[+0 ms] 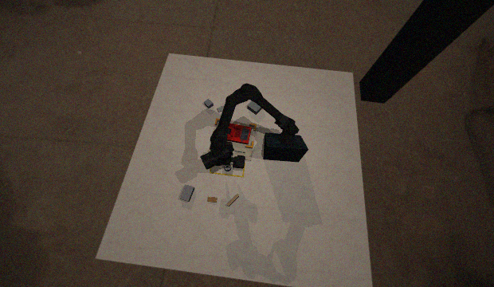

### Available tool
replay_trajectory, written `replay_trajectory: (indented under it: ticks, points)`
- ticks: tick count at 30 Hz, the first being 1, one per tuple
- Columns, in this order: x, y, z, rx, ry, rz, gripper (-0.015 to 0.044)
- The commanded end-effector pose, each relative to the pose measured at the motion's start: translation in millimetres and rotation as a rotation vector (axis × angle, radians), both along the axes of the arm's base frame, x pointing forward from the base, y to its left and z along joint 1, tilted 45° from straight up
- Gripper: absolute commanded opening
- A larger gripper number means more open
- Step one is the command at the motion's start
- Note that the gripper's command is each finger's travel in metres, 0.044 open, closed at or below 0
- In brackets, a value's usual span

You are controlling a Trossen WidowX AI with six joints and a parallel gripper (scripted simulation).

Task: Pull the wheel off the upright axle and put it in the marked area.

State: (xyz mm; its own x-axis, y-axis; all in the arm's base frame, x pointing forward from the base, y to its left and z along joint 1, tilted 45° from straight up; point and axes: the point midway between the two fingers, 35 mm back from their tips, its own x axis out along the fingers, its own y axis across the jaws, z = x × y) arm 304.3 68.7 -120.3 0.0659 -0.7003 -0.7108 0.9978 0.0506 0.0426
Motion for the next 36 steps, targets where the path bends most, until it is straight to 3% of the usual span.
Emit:
replay_trajectory:
  ticks: [1,7,12,36]
  points:
    - [1,12,11,0.008,-0.013,0.000,0.0300]
    - [-47,15,40,0.011,-0.007,0.004,0.0440]
    - [-86,14,64,0.009,-0.007,0.000,0.0440]
    - [-86,14,64,0.009,-0.007,0.000,0.0440]
